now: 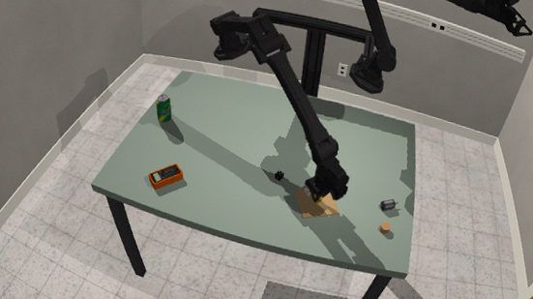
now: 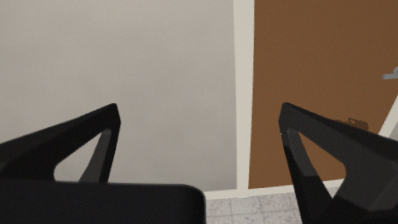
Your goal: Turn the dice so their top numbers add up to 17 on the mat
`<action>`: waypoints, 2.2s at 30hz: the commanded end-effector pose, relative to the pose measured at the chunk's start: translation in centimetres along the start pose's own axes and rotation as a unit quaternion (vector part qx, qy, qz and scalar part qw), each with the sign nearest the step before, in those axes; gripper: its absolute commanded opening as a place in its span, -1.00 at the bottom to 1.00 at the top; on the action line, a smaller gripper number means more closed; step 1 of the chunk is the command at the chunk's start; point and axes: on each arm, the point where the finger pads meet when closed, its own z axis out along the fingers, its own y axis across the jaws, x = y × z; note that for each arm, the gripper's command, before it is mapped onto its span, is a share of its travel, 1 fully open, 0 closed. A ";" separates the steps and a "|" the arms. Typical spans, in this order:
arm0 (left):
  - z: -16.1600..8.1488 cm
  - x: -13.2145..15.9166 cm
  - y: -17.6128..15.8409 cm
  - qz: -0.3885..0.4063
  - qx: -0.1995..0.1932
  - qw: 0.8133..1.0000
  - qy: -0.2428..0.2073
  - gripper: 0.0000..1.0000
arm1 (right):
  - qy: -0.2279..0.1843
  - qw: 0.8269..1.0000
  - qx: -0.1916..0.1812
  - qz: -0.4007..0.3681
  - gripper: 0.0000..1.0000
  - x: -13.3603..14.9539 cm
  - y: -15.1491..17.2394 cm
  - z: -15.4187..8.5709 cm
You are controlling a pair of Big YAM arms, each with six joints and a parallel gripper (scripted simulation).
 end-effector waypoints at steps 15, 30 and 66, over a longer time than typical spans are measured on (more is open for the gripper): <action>-1.1 -2.5 0.4 -0.003 -0.005 1.000 -0.030 1.00 | -0.013 1.000 0.002 -0.009 -0.60 -0.8 0.1 -0.4; -1.1 -2.5 0.4 -0.003 -0.005 1.000 -0.030 1.00 | -0.013 1.000 0.002 -0.009 -0.60 -0.8 0.1 -0.4; -1.1 -2.5 0.4 -0.003 -0.005 1.000 -0.030 1.00 | -0.017 1.000 0.002 -0.002 -0.60 -1.7 -0.5 0.3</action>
